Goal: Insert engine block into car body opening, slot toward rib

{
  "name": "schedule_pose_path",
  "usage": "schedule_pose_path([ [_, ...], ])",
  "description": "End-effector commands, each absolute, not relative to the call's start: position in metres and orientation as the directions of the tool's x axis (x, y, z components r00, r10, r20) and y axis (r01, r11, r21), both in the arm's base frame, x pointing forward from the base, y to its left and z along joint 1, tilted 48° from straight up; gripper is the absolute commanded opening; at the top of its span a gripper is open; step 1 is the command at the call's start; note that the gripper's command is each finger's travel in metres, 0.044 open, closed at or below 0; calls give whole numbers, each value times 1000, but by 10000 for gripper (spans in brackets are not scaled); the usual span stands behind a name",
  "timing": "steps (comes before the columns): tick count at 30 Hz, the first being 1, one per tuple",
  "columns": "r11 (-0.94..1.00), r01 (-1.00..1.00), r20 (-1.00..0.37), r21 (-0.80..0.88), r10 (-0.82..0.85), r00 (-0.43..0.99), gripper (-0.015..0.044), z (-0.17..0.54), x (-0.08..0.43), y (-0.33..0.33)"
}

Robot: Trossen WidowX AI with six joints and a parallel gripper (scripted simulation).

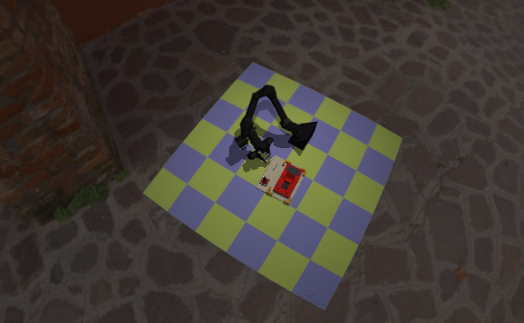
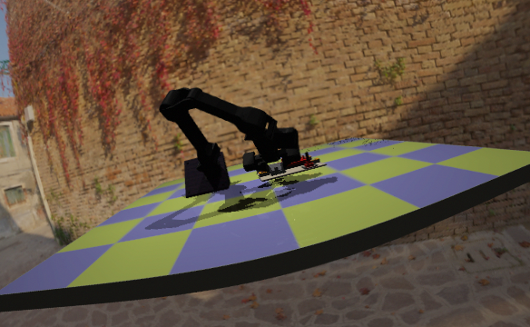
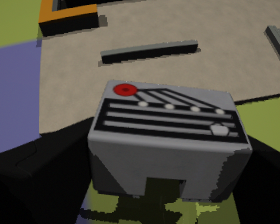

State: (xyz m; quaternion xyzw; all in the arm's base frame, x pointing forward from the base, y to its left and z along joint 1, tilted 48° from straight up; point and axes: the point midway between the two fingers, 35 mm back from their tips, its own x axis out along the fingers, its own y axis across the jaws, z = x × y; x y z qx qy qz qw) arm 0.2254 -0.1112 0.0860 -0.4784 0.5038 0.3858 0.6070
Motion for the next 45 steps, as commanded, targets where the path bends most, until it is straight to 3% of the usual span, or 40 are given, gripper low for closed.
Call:
schedule_pose_path([
  [1, 241, -953, -982, -186, -5, 190, 0, 78, 224, -116],
  [13, 240, -953, -982, -186, -5, 190, 0, 71, 224, -125],
  [30, 241, -951, -980, -193, 3, 200, 440, 73, 225, -123],
  [45, 240, -953, -982, -187, -5, 191, 440, 110, 219, -119],
])
